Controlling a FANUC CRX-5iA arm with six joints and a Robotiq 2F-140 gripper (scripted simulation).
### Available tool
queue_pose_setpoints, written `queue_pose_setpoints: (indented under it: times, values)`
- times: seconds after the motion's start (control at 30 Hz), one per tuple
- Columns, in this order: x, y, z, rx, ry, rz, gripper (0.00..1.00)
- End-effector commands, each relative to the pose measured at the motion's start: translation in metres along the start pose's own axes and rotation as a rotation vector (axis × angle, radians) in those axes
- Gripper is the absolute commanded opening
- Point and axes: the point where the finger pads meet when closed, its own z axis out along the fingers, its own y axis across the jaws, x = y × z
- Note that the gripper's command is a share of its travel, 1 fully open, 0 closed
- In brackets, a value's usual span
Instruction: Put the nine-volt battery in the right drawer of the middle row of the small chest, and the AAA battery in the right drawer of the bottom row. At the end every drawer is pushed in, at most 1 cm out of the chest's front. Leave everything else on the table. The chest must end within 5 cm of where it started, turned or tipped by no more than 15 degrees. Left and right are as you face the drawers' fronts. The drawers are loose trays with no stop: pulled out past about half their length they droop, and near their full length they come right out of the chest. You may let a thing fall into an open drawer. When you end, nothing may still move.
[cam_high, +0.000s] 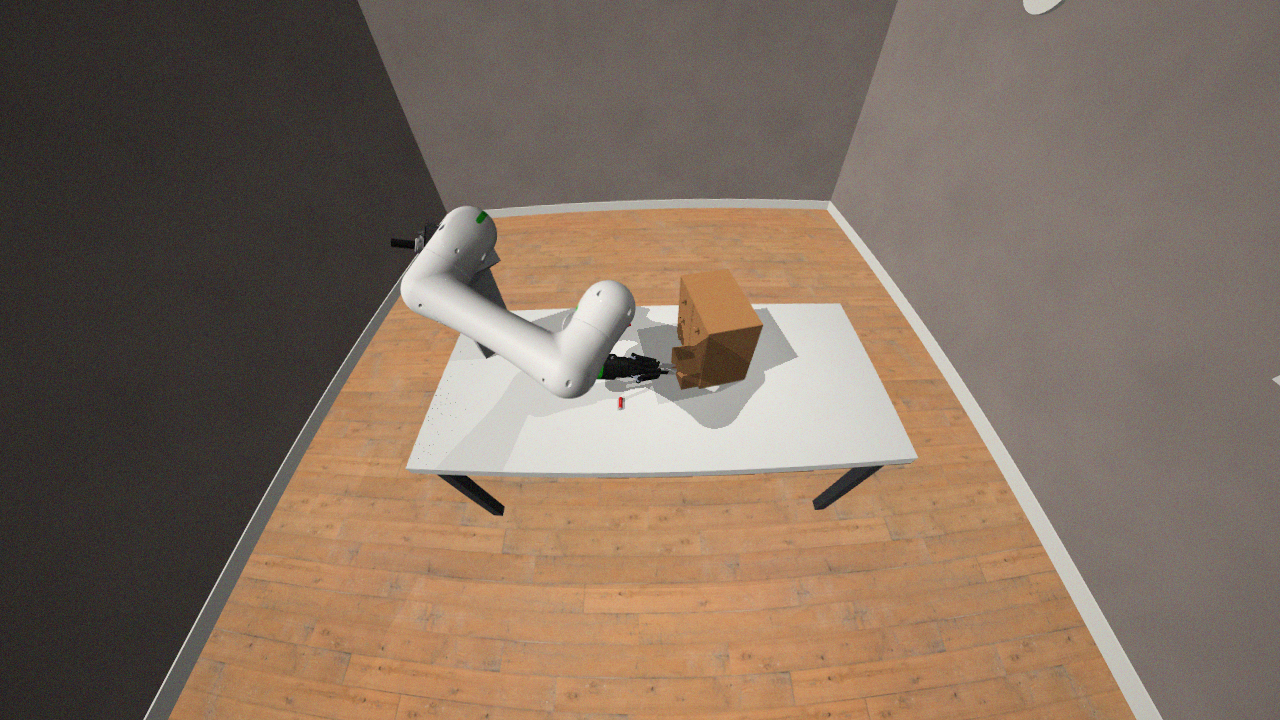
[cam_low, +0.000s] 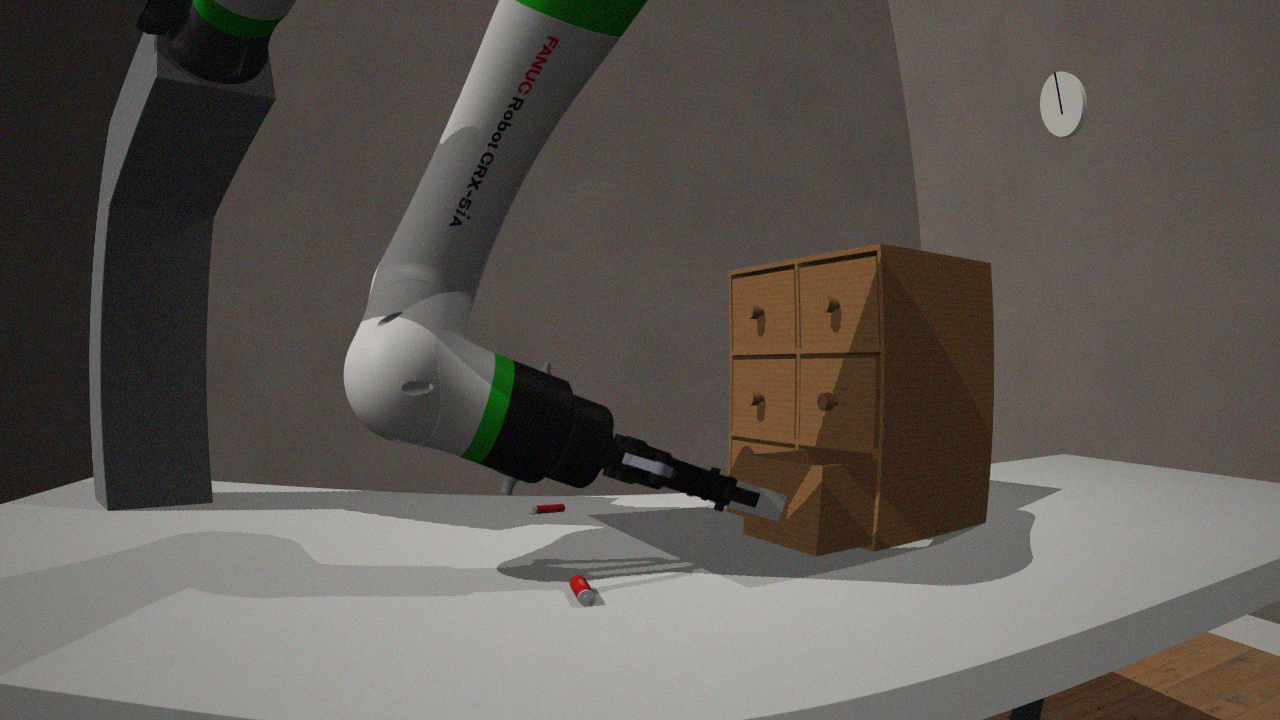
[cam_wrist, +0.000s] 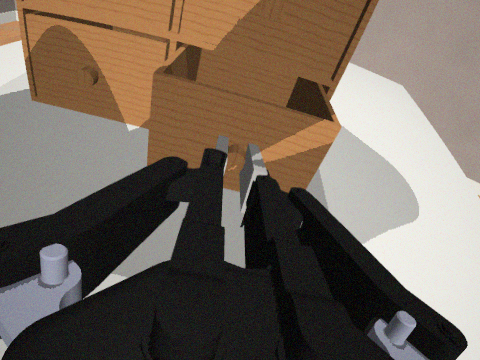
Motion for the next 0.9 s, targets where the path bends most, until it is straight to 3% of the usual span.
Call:
queue_pose_setpoints:
  times: [0.0,0.33,0.63,0.87]
  values:
    - [0.000,0.000,0.000,0.000,0.000,0.000,0.08]
    - [0.000,0.000,0.000,0.000,0.000,0.000,0.20]
    - [0.000,0.000,-0.001,0.000,0.000,0.000,0.20]
    - [-0.009,0.000,-0.024,0.000,0.000,0.000,0.20]
